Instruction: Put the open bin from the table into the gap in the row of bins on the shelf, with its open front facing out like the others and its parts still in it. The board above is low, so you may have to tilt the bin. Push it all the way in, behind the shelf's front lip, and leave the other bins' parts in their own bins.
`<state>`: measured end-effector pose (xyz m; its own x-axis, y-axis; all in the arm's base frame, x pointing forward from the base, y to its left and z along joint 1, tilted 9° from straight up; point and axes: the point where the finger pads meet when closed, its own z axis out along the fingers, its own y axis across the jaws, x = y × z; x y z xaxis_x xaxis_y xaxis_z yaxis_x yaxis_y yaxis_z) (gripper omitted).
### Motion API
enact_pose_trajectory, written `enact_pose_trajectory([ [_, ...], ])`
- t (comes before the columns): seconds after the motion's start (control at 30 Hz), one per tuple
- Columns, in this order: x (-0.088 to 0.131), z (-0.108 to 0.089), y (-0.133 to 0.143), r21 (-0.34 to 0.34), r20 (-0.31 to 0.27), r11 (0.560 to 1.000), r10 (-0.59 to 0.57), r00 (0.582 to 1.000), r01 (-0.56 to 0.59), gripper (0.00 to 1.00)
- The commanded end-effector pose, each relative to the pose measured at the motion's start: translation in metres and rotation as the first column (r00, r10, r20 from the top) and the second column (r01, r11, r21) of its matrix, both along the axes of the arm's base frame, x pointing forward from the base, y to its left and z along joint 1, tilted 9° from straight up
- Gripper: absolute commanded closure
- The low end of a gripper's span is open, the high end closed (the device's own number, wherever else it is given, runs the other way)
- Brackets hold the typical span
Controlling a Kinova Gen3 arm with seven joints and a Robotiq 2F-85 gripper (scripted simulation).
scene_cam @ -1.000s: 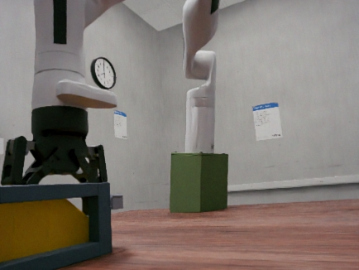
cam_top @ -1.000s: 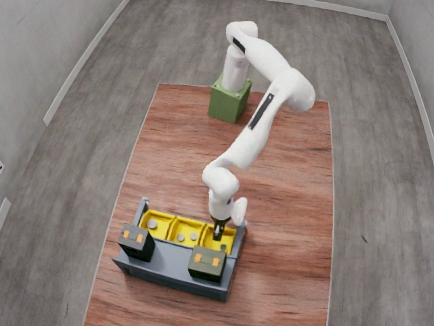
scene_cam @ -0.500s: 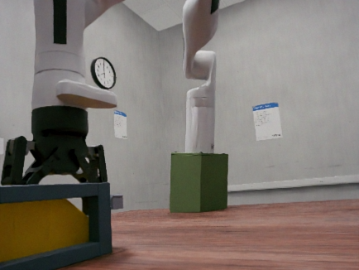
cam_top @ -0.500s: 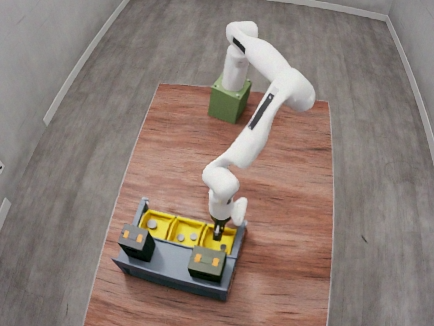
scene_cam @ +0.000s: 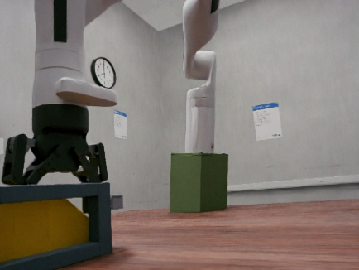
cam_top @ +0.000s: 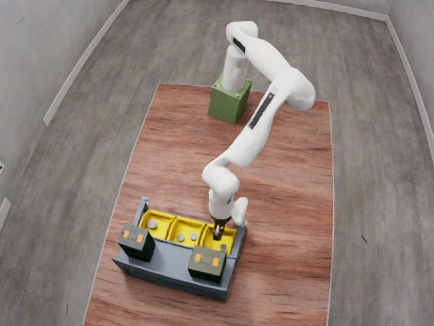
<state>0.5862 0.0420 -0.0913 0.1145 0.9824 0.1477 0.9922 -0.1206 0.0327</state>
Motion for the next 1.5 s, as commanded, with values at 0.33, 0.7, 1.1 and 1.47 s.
enact_pose_trajectory([
  [0.33, -0.001, 0.038, -0.006, -0.001, 0.003, 1.000, 0.000, 1.000, 0.000, 0.00],
  [0.7, -0.004, 0.092, -0.014, -0.001, 0.003, 1.000, 0.000, 1.000, 0.000, 0.00],
  [1.1, -0.004, 0.097, -0.015, -0.001, 0.002, 1.000, -0.001, 1.000, 0.001, 0.00],
  [1.47, -0.004, 0.105, -0.016, -0.001, 0.003, 1.000, 0.000, 1.000, 0.000, 0.00],
])
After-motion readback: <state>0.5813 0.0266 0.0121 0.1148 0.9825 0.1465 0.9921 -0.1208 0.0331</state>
